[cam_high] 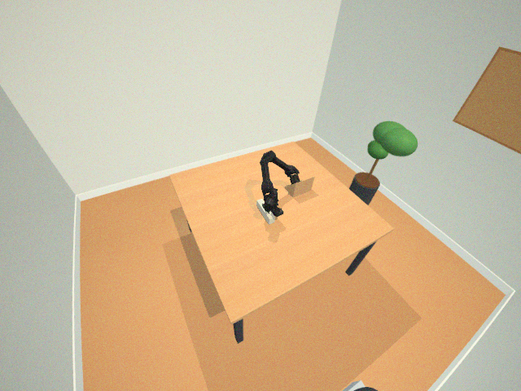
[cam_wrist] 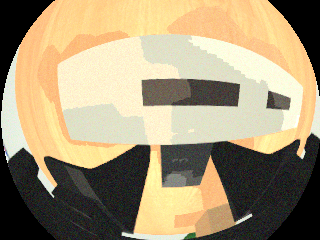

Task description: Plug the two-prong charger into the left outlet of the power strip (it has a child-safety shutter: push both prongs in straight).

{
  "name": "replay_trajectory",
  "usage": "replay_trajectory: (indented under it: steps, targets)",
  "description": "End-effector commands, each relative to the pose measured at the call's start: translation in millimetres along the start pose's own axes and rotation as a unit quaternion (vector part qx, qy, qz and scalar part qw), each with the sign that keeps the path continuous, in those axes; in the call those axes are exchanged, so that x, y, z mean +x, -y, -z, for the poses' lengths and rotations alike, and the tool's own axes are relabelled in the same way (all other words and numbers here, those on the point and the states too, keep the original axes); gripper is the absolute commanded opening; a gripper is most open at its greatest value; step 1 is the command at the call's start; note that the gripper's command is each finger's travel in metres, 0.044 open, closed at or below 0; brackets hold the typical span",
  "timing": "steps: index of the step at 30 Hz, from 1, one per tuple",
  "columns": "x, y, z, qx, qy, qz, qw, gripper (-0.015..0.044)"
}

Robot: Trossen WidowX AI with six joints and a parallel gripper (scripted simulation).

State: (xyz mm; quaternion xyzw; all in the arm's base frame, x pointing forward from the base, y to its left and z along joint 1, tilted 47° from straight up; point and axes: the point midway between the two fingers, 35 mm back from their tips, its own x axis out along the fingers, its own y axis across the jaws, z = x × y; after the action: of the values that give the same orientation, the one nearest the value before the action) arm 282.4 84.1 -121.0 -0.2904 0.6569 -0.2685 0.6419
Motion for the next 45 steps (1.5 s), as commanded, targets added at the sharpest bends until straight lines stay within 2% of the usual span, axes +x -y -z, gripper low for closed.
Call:
replay_trajectory:
  steps: [1, 4, 45]
  targets:
    - [-0.1, -0.2, -0.4, 0.001, 0.001, -0.001, 1.0, 0.0368]
    - [-0.1, -0.2, -0.3, 0.001, 0.001, -0.001, 1.0, 0.044]
    - [1.2, -0.5, 12.3, 0.009, 0.013, -0.001, 1.0, 0.044]
